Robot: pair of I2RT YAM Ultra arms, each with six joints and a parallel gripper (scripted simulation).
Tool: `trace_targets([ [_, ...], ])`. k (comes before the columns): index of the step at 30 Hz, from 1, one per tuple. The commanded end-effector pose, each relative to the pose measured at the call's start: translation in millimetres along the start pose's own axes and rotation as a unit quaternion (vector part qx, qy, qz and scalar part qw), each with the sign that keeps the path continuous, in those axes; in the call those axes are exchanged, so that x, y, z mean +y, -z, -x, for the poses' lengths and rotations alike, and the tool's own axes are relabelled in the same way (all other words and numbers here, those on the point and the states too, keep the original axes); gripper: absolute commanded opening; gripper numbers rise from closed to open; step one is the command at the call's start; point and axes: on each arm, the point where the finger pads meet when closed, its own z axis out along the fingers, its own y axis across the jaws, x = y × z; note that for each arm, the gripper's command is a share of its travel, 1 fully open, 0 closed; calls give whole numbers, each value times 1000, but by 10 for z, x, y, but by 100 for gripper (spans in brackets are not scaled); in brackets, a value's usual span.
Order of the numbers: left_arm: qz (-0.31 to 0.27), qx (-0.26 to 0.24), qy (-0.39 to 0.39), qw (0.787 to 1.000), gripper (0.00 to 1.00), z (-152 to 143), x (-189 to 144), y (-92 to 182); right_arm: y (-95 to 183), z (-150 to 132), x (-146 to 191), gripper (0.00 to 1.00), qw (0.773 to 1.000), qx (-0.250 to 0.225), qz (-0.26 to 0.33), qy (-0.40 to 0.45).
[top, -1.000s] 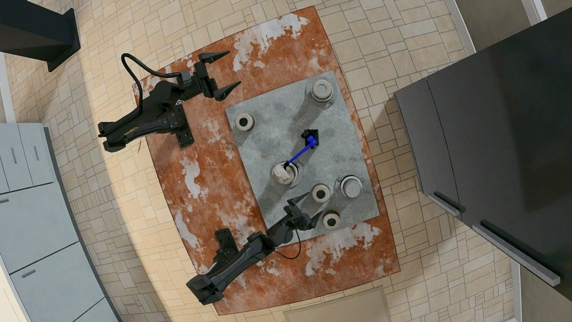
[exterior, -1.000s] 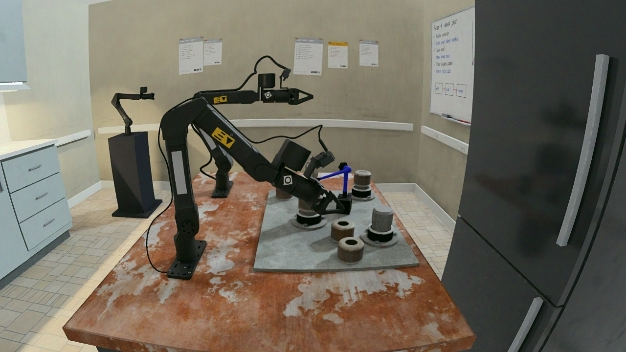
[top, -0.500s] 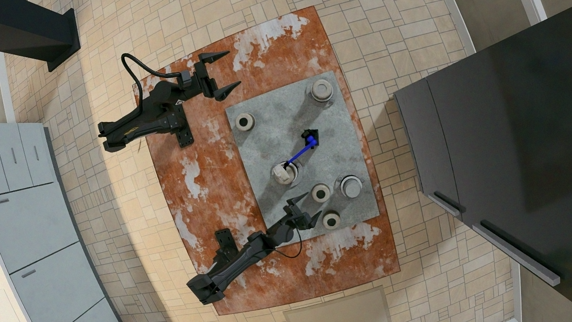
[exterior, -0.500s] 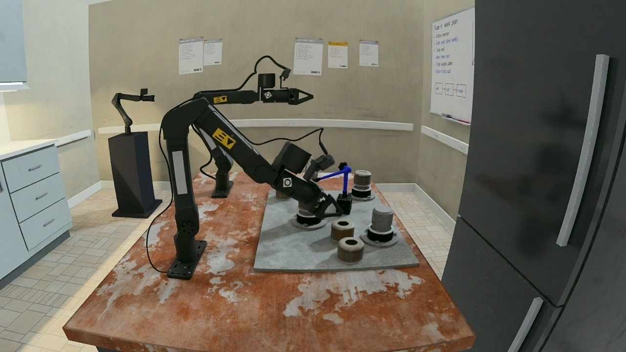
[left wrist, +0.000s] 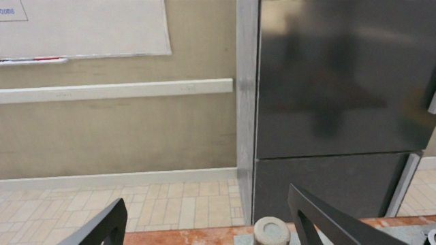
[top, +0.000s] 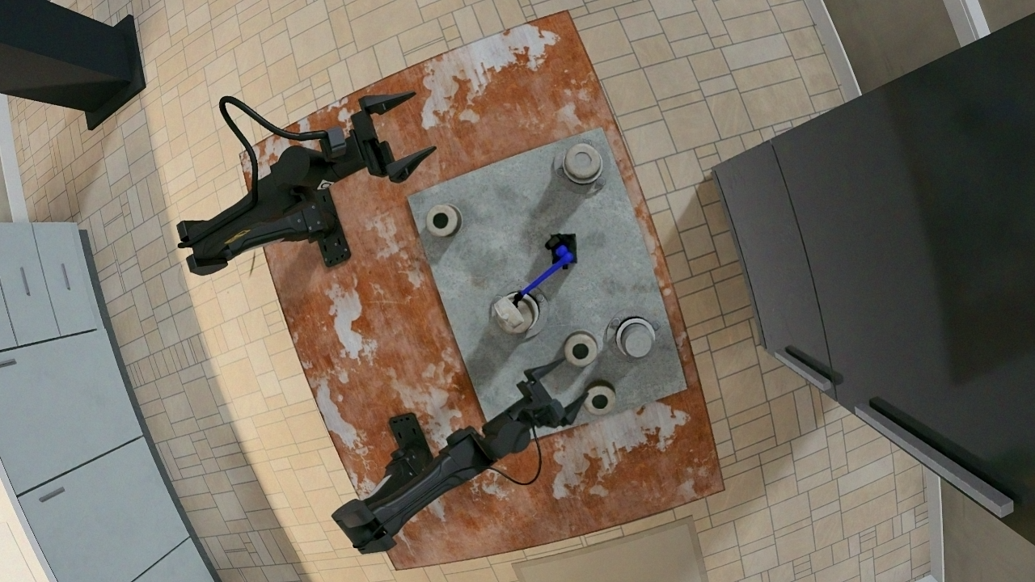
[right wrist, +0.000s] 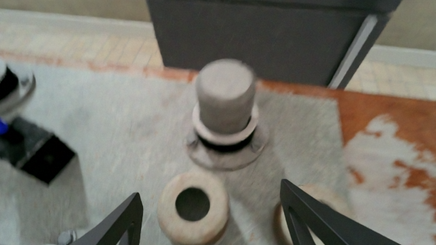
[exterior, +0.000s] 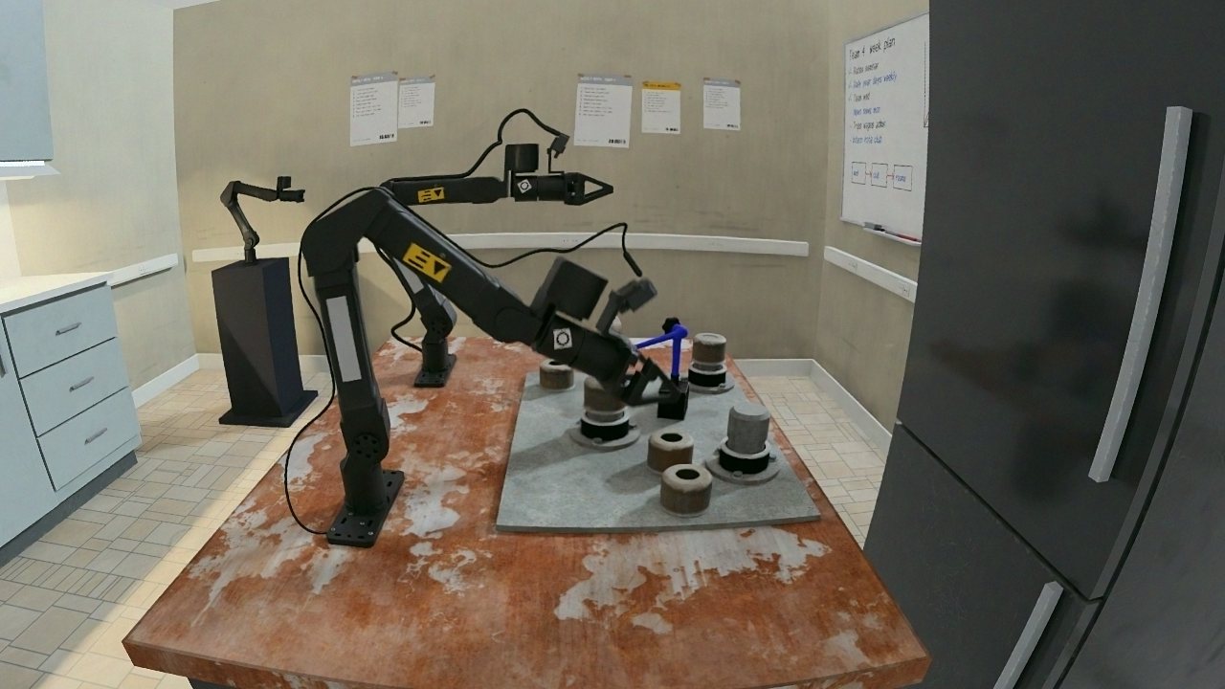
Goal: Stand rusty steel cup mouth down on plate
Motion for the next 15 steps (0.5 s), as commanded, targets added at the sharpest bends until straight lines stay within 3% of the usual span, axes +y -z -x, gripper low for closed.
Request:
trace_targets([
  [1, 4, -16, -2, 1000, 100, 147, 18, 55, 176, 399, -166, 86, 999, -37, -21, -13],
  [4, 3, -16, -2, 1000, 100, 144, 8, 57, 210, 457, -196, 86, 999, -43, -24, -14],
  [15, 9, -15, -4, 1000, 100, 136, 56, 76, 694, 1109, -508, 86, 991, -119, -60, -17],
])
